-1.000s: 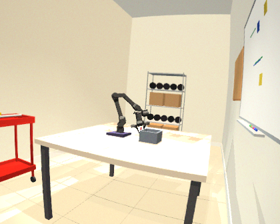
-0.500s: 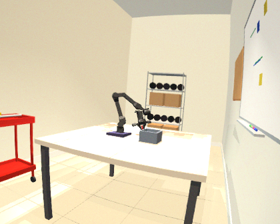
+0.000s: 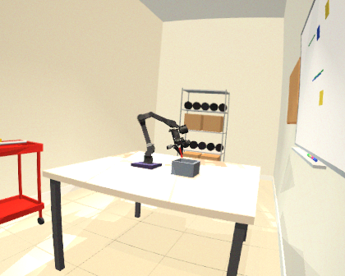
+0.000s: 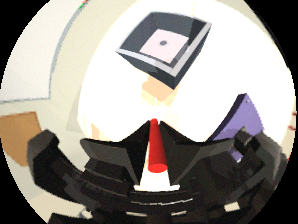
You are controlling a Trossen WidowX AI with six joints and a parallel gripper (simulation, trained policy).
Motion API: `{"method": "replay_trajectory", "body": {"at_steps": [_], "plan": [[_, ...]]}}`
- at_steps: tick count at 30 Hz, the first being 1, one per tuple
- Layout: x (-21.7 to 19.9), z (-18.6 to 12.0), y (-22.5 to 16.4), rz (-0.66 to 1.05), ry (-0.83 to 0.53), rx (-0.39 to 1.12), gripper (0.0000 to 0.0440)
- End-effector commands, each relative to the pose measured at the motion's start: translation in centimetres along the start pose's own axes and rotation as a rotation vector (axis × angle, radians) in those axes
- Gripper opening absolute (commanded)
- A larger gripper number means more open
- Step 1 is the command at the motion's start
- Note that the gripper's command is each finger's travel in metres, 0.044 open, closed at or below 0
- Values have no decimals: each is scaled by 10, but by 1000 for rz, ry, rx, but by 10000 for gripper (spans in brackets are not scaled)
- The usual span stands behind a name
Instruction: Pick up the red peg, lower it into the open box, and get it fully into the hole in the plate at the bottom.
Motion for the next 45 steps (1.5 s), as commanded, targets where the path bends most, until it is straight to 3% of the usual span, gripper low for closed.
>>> {"method": "replay_trajectory", "body": {"at_steps": [1, 22, 45], "plan": [[10, -6, 15, -1, 7, -37, 0], [35, 3, 95, 83, -10, -170, 0], [41, 46, 153, 158, -84, -166, 13]]}}
Point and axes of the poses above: the point midway between the two fingers, 35 mm back from their tips, its own z axis out along the fingers, its own x axis across the jaws, y = z × x, the point moved 6 cm from there along -z, back along the fingers, and after that the axes turned 15 degrees about z, right-handed, at the moved point
